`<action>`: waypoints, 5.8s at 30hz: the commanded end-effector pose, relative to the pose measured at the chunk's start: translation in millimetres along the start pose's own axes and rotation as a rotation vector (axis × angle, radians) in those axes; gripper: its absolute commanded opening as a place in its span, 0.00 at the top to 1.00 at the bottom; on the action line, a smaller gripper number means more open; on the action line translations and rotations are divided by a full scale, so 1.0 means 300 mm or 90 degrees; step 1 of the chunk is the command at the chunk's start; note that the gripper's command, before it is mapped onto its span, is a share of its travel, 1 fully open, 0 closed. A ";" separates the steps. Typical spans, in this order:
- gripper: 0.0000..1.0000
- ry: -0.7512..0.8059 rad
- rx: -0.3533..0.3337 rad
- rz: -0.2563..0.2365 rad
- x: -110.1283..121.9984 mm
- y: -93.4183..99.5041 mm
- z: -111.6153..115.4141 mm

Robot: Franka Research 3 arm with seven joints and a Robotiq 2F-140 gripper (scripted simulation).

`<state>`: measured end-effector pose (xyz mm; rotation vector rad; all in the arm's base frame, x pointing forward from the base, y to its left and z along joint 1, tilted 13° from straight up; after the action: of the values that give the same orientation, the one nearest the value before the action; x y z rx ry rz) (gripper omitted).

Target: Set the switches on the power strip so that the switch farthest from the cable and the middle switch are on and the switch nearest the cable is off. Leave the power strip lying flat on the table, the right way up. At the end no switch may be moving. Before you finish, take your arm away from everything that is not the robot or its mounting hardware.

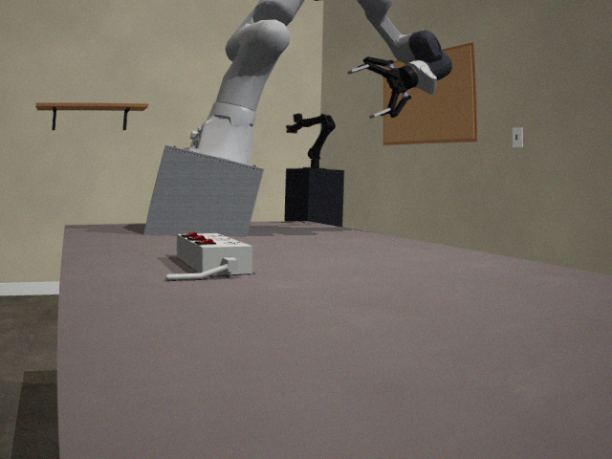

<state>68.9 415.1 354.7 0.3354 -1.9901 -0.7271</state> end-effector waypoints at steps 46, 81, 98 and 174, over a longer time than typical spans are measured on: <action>0.00 0.093 -0.054 -0.078 -0.075 0.039 -0.201; 0.00 0.117 -0.091 -0.136 -0.103 0.047 -0.405; 0.00 0.131 -0.108 -0.168 -0.112 0.042 -0.521; 0.00 0.174 -0.147 -0.277 -0.114 -0.030 -0.905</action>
<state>318.6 327.0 425.5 0.6754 -1.6004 -1.1281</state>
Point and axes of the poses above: the point where the finger pads meet when closed, its own y axis back along the fingers, its own x axis across the jaws, z = x × y, the point moved 9 cm from there along y, back along the fingers, and after that the axes turned 14 degrees about -y, right-handed, at the moved point
